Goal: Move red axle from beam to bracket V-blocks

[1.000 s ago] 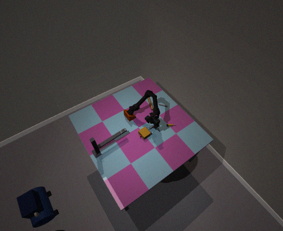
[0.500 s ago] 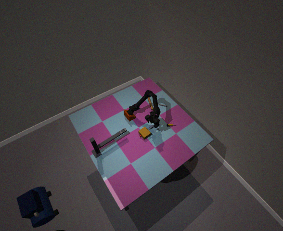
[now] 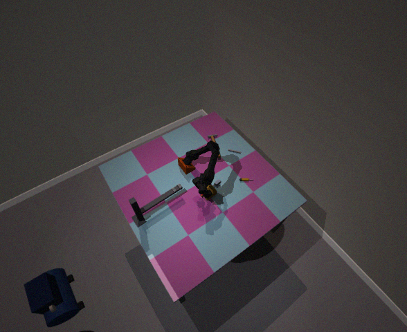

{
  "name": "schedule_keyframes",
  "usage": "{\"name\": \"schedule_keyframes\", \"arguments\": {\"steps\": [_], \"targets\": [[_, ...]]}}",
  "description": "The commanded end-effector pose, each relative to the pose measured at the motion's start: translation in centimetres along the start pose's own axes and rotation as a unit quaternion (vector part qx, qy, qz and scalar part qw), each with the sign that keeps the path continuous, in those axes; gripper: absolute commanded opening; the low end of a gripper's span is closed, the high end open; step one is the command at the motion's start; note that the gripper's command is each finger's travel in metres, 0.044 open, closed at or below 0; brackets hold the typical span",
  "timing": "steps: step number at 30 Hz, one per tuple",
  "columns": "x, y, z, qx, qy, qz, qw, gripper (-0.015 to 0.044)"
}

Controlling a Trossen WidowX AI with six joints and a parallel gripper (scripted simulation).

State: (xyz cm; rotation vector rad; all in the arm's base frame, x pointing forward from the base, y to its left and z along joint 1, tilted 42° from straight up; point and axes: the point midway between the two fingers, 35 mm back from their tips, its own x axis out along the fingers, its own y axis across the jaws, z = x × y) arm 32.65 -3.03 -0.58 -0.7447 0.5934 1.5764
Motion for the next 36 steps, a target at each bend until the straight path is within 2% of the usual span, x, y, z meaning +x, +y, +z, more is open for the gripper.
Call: {"name": "schedule_keyframes", "arguments": {"steps": [1, 36], "targets": [[0.1, 0.0, -1.3, -0.010, 0.000, 0.000, 1.000, 0.0440], [5.2, 0.0, -1.3, -0.010, -0.001, 0.000, 1.000, 0.0440]]}}
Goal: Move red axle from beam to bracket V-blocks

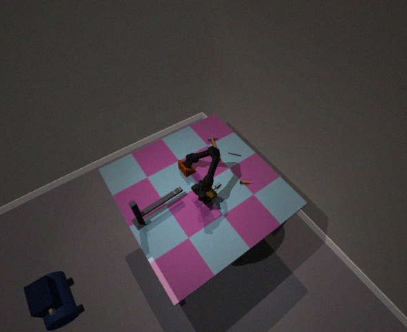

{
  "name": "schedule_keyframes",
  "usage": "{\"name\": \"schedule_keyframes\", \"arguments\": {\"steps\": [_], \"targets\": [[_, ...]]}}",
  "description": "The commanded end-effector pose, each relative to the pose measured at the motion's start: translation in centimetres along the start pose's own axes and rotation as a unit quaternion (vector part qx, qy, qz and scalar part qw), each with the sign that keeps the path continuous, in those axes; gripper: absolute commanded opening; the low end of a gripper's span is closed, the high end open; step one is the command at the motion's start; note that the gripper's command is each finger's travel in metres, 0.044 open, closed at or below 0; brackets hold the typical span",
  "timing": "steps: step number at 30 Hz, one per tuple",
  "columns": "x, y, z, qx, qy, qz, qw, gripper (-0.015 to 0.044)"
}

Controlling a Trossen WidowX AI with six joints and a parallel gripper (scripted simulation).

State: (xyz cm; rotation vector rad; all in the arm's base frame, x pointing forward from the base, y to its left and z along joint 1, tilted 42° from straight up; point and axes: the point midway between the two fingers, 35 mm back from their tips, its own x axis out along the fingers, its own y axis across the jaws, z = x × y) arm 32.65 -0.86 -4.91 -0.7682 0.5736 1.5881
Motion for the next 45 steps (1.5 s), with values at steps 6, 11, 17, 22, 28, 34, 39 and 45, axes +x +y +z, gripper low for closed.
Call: {"name": "schedule_keyframes", "arguments": {"steps": [6, 11, 17, 22, 28, 34, 39, 45], "targets": [[0.3, 0.1, 0.0, 0.000, -0.001, 0.001, 1.000, 0.0361], [0.3, 0.1, 0.0, 0.000, -0.001, 0.001, 1.000, 0.0230], [0.3, 0.1, 0.0, 0.000, -0.001, 0.001, 1.000, 0.0072], [0.3, 0.1, 0.0, 0.000, -0.001, 0.001, 1.000, 0.0000], [0.3, 0.1, 0.0, 0.000, -0.001, 0.001, 1.000, 0.0000], [0.3, 0.0, -0.7, 0.001, 0.000, 0.001, 1.000, 0.0000], [0.2, -0.1, -1.5, 0.001, 0.000, 0.001, 1.000, 0.0000], [0.2, -0.2, -2.4, 0.001, 0.001, 0.000, 1.000, 0.0000]]}}
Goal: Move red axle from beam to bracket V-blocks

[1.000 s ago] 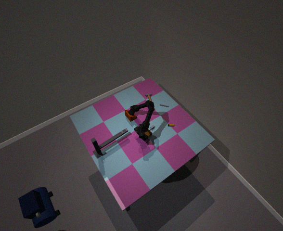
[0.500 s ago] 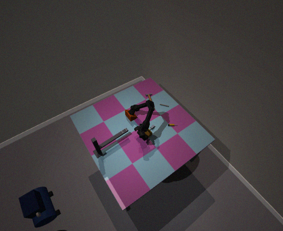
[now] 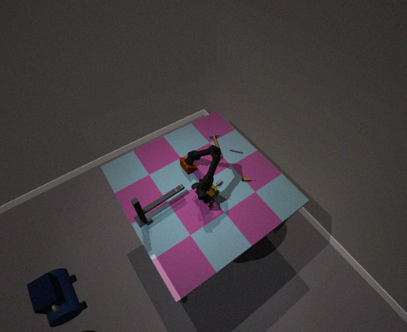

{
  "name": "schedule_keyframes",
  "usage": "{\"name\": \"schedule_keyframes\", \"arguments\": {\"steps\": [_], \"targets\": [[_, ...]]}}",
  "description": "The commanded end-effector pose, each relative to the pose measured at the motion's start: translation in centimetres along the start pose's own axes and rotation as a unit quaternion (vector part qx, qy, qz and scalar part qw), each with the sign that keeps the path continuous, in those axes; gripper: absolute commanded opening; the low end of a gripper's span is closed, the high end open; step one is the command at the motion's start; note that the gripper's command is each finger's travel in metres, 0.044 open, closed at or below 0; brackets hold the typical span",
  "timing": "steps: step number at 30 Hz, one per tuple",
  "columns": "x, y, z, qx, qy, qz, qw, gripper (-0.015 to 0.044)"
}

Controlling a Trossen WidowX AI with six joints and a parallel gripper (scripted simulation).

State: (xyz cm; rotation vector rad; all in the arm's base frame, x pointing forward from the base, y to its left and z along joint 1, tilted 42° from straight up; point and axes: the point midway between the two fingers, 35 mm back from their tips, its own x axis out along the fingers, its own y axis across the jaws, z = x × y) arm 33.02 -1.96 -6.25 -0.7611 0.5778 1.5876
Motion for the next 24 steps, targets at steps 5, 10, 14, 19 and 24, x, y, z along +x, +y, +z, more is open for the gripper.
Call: {"name": "schedule_keyframes", "arguments": {"steps": [5, 10, 14, 19, 24], "targets": [[-0.1, -0.1, -1.5, -0.002, 0.002, -0.001, 1.000, 0.0000], [-0.1, -0.1, -2.3, -0.001, 0.002, -0.001, 1.000, 0.0000], [-0.2, -0.1, -3.0, -0.001, 0.003, -0.001, 1.000, 0.0000], [-0.2, -0.1, -3.8, -0.001, 0.003, -0.001, 1.000, 0.0000], [-0.2, 0.0, -4.6, 0.000, 0.003, -0.001, 1.000, 0.0000]]}}
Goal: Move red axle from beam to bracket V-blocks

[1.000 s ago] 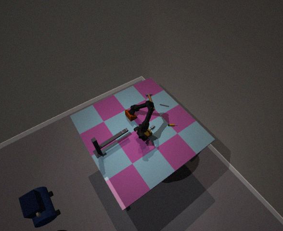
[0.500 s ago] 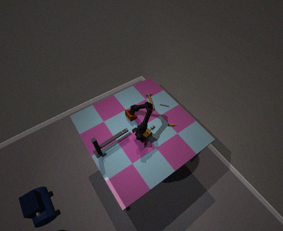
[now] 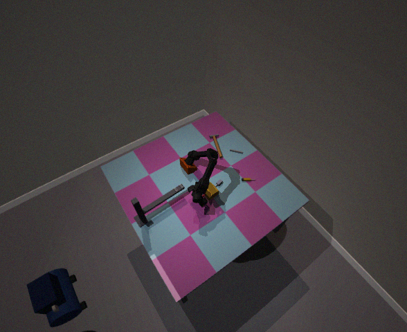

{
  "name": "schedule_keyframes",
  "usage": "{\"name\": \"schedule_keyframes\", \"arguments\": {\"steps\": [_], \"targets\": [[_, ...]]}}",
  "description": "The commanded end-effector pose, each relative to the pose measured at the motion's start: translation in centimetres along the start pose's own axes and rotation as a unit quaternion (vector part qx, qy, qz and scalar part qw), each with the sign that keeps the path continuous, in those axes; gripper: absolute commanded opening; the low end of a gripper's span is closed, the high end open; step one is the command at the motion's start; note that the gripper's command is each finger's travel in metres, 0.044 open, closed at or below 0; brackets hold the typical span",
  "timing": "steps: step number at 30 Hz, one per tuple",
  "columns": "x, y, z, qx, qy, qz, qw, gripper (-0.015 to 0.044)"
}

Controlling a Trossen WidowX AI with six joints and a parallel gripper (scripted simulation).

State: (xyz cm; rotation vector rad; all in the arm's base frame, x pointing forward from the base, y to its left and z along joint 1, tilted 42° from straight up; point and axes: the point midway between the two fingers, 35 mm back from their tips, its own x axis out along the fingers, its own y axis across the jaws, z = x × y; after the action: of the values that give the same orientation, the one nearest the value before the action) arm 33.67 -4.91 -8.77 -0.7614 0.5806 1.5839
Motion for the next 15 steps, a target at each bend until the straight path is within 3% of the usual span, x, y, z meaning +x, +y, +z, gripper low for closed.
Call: {"name": "schedule_keyframes", "arguments": {"steps": [1, 15], "targets": [[-0.1, 0.0, -0.9, -0.002, 0.001, 0.000, 1.000, 0.0000], [-0.1, 0.3, -3.2, -0.001, 0.001, -0.001, 1.000, 0.0000]]}}
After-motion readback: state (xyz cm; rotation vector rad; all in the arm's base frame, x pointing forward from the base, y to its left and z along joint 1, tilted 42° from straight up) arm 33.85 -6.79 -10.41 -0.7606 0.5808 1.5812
